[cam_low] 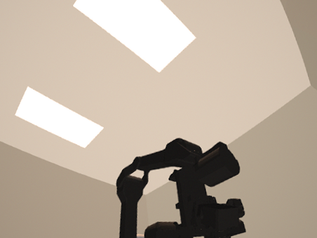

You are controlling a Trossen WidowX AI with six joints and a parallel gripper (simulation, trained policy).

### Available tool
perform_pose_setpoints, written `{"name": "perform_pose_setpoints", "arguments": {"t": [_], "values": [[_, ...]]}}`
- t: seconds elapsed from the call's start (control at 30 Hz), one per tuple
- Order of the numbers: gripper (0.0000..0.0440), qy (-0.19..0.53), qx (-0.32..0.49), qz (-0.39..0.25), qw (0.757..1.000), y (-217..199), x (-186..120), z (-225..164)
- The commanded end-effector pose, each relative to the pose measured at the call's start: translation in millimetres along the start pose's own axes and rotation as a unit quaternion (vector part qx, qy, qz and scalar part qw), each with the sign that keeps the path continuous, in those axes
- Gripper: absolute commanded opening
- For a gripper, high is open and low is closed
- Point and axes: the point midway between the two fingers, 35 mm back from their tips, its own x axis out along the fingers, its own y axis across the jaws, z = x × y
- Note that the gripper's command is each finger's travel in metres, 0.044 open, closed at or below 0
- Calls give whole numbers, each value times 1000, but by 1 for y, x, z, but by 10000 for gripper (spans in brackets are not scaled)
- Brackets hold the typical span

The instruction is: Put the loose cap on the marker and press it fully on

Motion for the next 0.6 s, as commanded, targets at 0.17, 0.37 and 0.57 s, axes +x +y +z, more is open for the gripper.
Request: {"name": "perform_pose_setpoints", "arguments": {"t": [0.17, 0.37, 0.57], "values": [[63, 18, -6, -20, 1000, -9, 18, -2], [71, 17, -8, -21, 1000, -9, 18, -2], [80, 17, -10, -21, 1000, -10, 18, -2]]}}
